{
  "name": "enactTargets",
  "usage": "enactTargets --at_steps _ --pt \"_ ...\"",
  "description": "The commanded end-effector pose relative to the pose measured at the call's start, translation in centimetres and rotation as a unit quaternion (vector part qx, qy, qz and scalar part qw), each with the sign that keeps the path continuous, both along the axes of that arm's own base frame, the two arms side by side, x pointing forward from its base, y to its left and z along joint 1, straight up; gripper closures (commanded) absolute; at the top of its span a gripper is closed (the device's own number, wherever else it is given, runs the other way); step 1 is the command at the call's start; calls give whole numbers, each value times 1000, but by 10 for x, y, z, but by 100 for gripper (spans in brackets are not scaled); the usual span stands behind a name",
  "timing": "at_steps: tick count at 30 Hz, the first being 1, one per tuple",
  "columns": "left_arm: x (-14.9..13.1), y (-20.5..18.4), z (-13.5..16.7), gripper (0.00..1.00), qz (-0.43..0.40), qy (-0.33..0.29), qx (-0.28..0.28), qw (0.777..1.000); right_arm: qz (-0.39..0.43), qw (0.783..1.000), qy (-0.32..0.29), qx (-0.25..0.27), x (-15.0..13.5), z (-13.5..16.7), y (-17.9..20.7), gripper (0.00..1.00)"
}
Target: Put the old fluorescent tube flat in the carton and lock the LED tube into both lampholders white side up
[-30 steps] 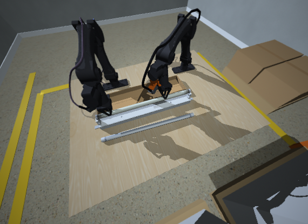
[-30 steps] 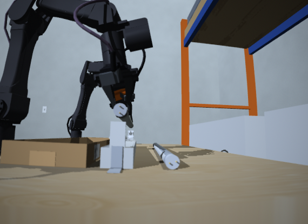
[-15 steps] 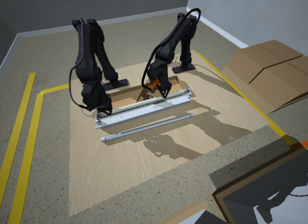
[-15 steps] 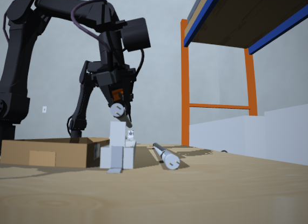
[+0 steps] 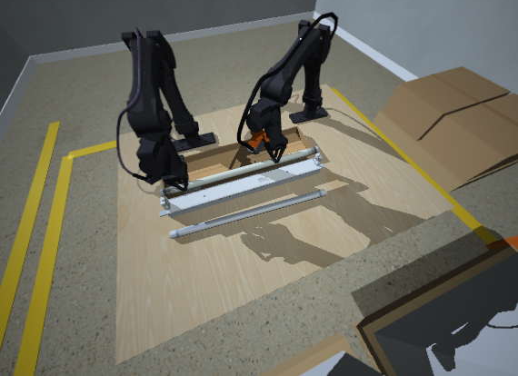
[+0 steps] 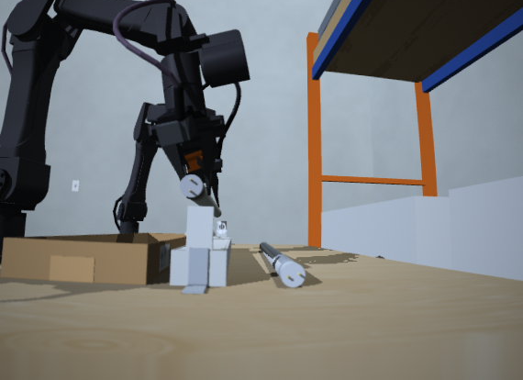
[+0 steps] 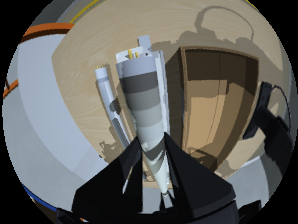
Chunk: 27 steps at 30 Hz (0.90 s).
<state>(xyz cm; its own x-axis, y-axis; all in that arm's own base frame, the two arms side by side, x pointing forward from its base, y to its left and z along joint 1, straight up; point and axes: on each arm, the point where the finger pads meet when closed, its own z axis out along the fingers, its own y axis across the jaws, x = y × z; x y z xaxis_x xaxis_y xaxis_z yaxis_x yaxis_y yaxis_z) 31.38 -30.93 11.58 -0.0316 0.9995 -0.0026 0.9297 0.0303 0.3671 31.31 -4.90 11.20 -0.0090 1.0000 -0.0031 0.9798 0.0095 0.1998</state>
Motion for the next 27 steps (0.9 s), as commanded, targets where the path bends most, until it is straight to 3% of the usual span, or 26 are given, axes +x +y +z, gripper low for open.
enactTargets --at_steps 1,5,8,10,12,27 --pt "3 -13 27 89 -3 -25 -37 999 -3 1000 -29 0 9 18 -2 89" --pt "-6 -5 14 89 -2 -12 -20 1000 2 1000 1 5 -9 -1 1 89" --pt "1 -12 28 89 -2 -26 -38 999 1 1000 -18 1 1 9 1 89" --pt "-7 -4 12 89 -2 -12 -17 1000 1 1000 0 4 -9 0 0 89" --pt "-1 -11 24 89 -2 -23 -34 999 -2 1000 -16 -7 6 6 -6 89" --pt "-14 -1 14 89 2 -11 -12 1000 -2 1000 6 -1 -19 0 -3 89"
